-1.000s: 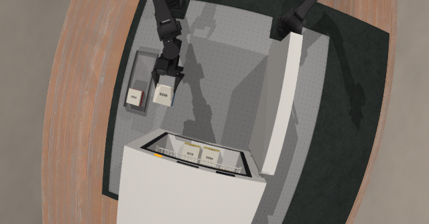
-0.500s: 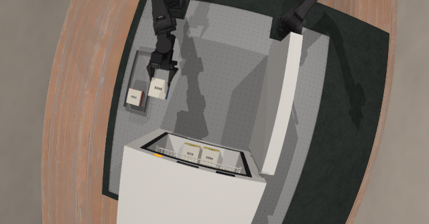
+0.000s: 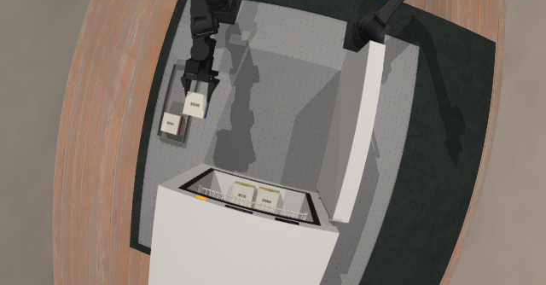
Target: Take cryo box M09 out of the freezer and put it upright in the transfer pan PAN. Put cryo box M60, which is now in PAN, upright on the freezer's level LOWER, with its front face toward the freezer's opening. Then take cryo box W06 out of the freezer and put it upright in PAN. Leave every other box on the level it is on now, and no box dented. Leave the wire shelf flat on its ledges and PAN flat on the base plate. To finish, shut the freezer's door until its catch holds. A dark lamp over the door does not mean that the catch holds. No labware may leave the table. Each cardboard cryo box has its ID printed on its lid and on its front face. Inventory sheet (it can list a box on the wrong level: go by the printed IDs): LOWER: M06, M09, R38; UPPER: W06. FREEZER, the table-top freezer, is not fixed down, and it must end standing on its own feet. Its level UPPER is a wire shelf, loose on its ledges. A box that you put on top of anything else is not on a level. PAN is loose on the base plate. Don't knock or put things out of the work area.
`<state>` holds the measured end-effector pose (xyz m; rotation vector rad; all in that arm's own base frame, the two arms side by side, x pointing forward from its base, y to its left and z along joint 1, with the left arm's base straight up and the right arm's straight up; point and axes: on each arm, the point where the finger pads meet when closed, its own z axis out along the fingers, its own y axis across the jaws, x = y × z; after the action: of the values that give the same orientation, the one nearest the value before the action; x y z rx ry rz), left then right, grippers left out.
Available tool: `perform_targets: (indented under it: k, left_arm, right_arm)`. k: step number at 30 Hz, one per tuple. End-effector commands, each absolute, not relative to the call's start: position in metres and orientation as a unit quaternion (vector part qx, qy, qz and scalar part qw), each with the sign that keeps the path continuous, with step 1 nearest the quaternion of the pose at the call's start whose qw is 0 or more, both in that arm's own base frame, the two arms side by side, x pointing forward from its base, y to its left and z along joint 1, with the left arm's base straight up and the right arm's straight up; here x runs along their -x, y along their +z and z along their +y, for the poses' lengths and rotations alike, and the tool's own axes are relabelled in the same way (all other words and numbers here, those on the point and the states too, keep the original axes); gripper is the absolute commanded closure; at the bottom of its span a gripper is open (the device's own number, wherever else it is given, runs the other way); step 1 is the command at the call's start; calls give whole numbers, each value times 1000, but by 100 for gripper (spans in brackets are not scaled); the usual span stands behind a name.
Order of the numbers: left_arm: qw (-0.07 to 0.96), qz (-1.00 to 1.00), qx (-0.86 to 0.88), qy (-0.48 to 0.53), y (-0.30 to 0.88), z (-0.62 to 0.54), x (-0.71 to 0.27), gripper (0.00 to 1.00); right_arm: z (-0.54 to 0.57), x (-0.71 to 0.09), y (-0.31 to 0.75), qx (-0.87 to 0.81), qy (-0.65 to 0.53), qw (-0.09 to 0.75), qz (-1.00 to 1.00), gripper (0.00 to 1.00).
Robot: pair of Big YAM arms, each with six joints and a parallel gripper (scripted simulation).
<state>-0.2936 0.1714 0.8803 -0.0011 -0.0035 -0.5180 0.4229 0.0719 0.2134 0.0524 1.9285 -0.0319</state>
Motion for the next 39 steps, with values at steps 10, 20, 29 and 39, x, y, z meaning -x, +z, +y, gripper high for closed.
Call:
perform_targets:
  k: [10,20,29,39]
  left_arm:
    - [965,14,-4,-262,885,163,279,100]
    - [965,14,-4,-262,885,163,279,100]
    - [965,14,-4,-262,885,163,279,100]
    - [965,14,-4,-262,885,163,279,100]
  right_arm:
    - [42,-410,211,-24,-18,587,809,23]
    - [17,-394,195,-22,-19,588,809,23]
    - [-1,-383,184,-21,-19,588,808,23]
    - [-21,-370,172,-20,-20,588,809,23]
